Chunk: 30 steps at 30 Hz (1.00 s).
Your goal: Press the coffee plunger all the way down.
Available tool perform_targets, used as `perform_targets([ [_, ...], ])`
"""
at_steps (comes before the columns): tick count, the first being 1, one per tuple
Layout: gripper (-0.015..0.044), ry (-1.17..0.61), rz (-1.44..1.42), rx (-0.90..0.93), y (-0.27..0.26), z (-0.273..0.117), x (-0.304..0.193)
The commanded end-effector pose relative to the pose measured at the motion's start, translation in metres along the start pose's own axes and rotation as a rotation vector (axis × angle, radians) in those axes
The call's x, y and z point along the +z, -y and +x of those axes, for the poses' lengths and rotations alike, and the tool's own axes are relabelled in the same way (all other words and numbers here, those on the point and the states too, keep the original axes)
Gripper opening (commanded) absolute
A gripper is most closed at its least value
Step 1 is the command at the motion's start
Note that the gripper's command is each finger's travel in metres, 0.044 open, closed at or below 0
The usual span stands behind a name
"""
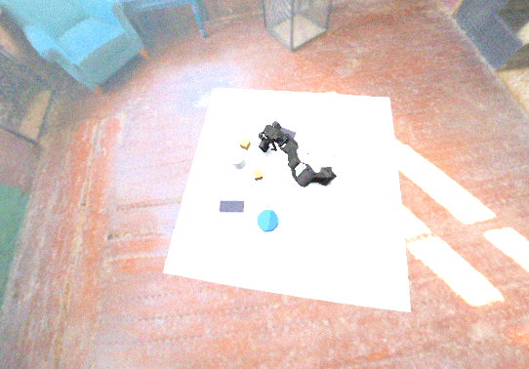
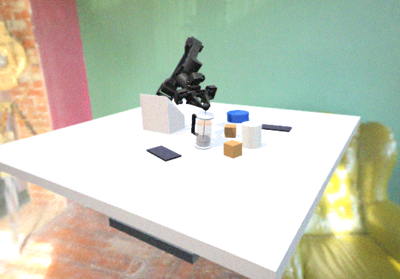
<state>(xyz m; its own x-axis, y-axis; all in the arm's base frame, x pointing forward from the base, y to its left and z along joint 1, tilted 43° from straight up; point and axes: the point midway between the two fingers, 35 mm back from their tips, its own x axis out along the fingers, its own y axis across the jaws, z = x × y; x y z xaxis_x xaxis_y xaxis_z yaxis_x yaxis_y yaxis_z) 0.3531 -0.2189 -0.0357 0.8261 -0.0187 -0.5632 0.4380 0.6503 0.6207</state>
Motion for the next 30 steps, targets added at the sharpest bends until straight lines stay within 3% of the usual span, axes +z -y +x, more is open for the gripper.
perform_targets([
  [1,0.0121,-0.022,0.008,0.000,-0.0002,0.0034,-0.0066],
  [30,0.0121,-0.022,0.008,0.000,0.0002,0.0064,-0.0046],
])
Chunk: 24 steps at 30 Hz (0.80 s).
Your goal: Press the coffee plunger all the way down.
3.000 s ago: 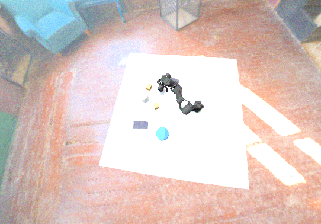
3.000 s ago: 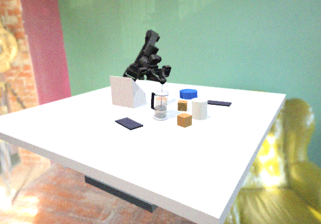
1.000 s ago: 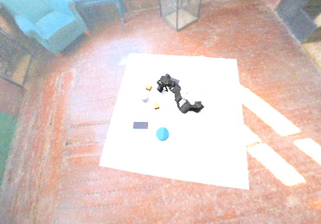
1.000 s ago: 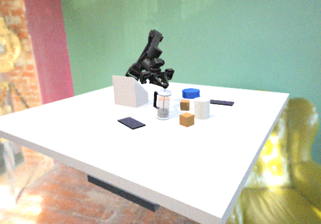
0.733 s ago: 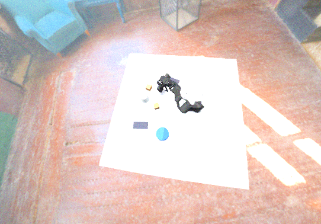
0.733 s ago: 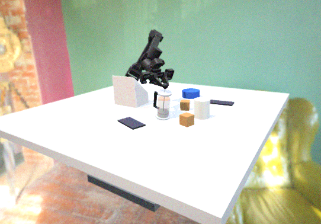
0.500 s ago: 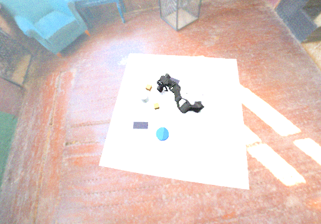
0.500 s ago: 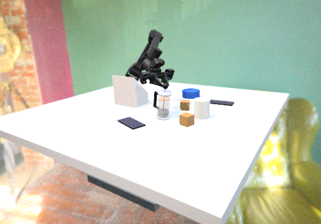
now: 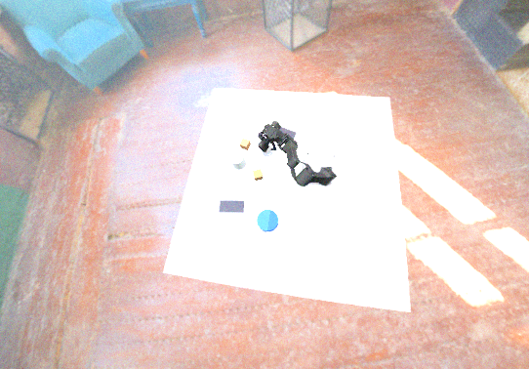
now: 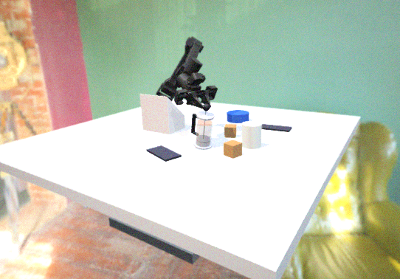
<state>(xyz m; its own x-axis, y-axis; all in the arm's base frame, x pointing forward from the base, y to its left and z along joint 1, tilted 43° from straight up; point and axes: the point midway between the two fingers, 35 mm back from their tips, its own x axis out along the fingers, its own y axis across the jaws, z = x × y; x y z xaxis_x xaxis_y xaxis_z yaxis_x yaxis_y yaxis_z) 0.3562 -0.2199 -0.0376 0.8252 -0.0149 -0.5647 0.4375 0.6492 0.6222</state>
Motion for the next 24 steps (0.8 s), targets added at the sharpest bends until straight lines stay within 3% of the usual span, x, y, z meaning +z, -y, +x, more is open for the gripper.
perform_targets([
  [1,0.0121,-0.017,0.006,-0.001,-0.0002,0.0030,-0.0053],
  [24,0.0121,-0.017,0.006,-0.001,0.0001,0.0052,-0.0038],
])
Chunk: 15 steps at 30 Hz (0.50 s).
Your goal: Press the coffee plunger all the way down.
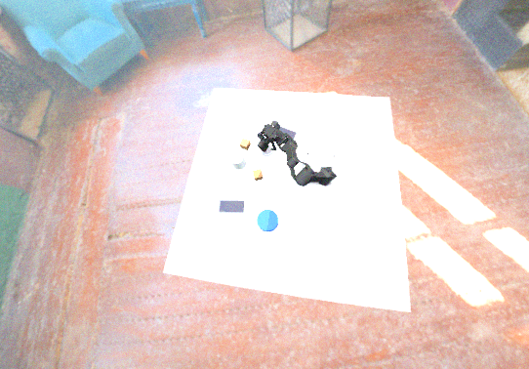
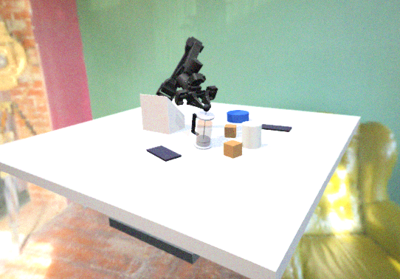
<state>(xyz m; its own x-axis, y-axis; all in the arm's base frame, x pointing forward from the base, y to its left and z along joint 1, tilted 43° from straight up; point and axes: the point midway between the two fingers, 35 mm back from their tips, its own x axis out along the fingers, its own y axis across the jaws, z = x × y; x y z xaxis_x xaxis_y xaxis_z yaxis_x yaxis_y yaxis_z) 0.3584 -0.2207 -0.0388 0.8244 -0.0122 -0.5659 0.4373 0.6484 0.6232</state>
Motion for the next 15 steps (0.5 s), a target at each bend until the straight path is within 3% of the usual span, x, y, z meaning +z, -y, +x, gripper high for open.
perform_targets([
  [1,0.0121,-0.014,0.005,-0.002,-0.0002,0.0026,-0.0043],
  [15,0.0121,-0.001,0.000,0.000,0.0001,0.0007,0.0002],
])
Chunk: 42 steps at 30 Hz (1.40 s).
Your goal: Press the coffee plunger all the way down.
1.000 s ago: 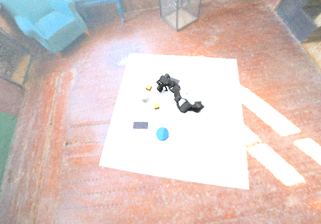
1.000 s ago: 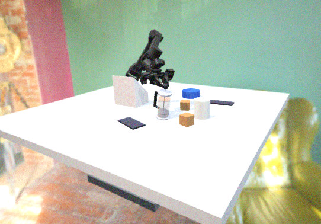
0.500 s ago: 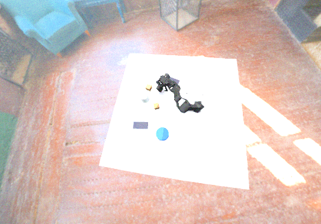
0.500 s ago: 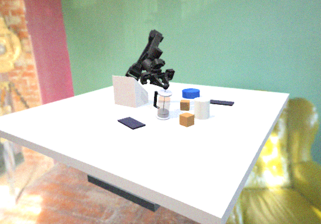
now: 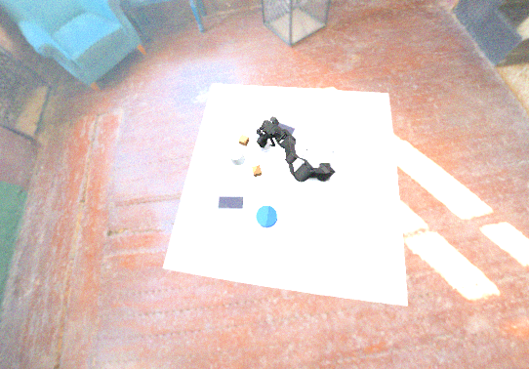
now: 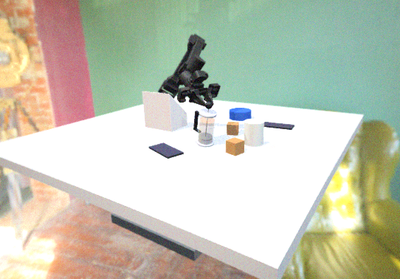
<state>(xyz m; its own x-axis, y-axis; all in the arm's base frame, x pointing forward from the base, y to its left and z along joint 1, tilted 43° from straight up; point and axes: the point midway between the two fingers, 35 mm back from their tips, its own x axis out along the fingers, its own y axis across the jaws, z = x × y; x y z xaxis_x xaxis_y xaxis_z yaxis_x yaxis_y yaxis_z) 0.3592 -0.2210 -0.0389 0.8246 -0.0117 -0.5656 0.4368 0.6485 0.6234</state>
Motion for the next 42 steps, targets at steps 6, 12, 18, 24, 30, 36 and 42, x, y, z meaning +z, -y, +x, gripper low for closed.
perform_targets([
  [6,0.0253,-0.001,0.001,0.000,0.000,0.000,0.000],
  [12,0.0410,-0.001,0.001,0.000,0.000,0.000,0.000],
  [18,0.0440,-0.002,0.000,-0.001,0.000,-0.005,0.004],
  [24,0.0440,-0.015,0.001,-0.005,-0.005,-0.060,0.037],
  [30,0.0440,-0.017,0.003,-0.003,-0.006,-0.078,0.042],
  [36,0.0440,-0.017,0.003,-0.003,-0.006,-0.078,0.042],
  [42,0.0440,-0.017,0.003,-0.003,-0.006,-0.078,0.042],
])
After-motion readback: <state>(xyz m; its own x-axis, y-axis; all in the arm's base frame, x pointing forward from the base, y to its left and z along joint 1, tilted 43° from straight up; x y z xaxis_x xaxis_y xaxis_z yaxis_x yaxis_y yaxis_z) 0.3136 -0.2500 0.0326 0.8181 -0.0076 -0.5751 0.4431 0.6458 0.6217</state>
